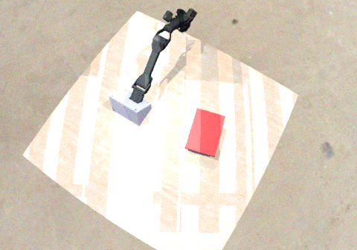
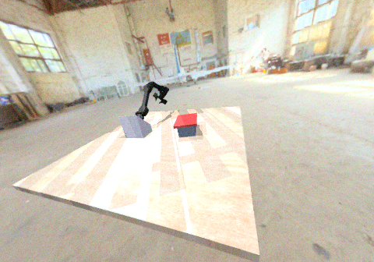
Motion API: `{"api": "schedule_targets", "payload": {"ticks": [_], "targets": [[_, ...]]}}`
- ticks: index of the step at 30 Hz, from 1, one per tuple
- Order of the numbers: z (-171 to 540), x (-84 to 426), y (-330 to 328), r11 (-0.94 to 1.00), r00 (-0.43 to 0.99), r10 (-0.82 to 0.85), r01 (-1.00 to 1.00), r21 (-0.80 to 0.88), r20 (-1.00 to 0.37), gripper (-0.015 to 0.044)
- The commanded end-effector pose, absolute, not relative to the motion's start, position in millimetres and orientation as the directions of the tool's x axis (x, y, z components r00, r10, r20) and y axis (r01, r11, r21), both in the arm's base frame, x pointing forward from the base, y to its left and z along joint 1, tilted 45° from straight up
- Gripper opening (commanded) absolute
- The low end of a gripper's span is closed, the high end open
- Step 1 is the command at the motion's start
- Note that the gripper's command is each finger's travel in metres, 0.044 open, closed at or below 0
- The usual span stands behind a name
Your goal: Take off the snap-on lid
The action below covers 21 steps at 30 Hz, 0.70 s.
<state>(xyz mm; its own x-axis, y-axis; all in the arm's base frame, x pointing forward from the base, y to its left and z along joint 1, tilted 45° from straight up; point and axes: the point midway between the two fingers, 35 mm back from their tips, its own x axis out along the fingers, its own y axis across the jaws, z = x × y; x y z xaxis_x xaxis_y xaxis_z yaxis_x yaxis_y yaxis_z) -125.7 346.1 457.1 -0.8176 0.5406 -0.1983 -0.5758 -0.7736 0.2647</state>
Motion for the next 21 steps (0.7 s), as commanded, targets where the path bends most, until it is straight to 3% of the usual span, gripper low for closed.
{"api": "schedule_targets", "payload": {"ticks": [1, 13, 21], "targets": [[458.4, -83.5, 348.6, -0.693, -0.747, 0.638, -0.662, 0.285, -0.185, 0.0235], [437.6, 49.4, 339.8, -0.377, -0.479, 0.862, -0.823, 0.425, -0.164, 0.0235], [412.7, 134.8, 319.5, -0.135, -0.277, 0.946, -0.806, 0.576, -0.166, 0.0235]]}}
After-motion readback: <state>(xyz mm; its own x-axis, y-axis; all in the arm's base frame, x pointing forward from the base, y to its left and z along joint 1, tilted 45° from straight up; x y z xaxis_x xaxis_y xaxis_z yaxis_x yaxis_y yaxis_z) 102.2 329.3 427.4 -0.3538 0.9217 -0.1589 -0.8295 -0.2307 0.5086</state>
